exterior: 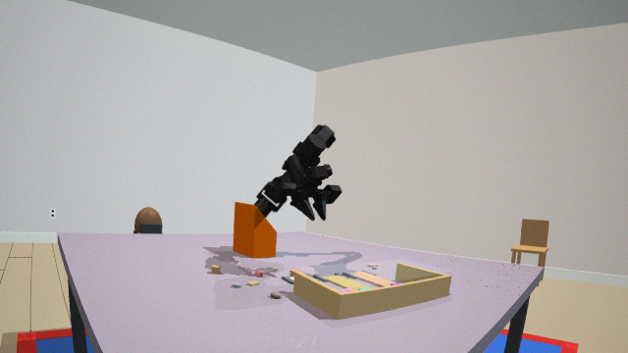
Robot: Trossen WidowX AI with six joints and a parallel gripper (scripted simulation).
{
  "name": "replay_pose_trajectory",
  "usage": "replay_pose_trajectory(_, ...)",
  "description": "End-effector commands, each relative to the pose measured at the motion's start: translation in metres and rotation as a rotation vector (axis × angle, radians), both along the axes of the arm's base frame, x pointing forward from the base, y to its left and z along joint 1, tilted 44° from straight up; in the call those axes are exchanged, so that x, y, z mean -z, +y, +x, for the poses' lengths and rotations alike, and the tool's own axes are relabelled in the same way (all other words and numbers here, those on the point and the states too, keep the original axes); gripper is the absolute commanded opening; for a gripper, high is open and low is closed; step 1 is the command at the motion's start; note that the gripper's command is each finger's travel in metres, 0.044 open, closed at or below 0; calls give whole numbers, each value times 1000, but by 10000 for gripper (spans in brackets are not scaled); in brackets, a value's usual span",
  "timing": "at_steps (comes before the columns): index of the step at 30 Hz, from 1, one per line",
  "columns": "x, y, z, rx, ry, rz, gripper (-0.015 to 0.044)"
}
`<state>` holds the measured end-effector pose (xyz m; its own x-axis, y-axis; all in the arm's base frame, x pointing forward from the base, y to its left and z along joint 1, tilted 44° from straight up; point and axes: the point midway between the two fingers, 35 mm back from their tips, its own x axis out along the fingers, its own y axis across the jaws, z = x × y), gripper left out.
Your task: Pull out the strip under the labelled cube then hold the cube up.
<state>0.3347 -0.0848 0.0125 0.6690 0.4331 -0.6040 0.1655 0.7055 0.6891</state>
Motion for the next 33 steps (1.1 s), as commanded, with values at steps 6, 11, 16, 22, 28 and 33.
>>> replay_pose_trajectory(6, 72, 12, 17, -291, 436, 94, 0)
replay_pose_trajectory(11, 85, 25, 12, -401, 561, 142, 0)
replay_pose_trajectory(16, 85, 25, 12, -401, 561, 142, 0)
replay_pose_trajectory(22, 85, 25, 12, -401, 561, 142, 0)
replay_pose_trajectory(28, 86, 25, 12, -401, 561, 142, 0)
replay_pose_trajectory(33, 91, 30, 13, -400, 561, 142, 0)
